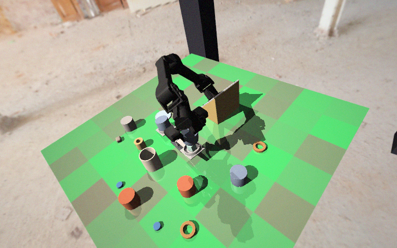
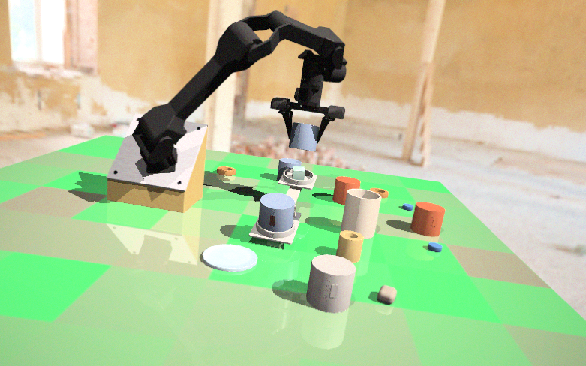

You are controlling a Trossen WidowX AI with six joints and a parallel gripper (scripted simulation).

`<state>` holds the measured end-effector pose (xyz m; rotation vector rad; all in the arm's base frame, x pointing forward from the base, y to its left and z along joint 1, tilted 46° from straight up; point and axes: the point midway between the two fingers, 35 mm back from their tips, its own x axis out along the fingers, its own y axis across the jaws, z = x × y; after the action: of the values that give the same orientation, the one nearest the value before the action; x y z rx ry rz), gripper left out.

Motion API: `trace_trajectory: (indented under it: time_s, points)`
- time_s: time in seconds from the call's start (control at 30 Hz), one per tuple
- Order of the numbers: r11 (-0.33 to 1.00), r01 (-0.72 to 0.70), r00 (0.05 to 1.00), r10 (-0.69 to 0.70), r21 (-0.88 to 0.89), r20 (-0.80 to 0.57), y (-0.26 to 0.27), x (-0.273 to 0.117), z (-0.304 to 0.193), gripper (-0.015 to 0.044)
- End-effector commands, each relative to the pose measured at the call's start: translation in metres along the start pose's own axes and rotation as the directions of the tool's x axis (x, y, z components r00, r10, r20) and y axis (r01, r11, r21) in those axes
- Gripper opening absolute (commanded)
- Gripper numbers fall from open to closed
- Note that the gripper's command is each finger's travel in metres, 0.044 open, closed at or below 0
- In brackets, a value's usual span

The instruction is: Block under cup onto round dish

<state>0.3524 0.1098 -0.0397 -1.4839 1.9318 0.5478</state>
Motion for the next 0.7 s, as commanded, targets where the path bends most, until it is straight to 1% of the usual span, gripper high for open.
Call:
trace_trajectory:
  time_s: [0.0,0.67]
  points:
    - [1.000,0.000,1.000,0.000,0.000,0.002,0.008,0.006,0.010,0.0000]
    - [1.000,0.001,1.000,-0.001,0.004,0.015,0.082,0.066,0.073,0.0000]
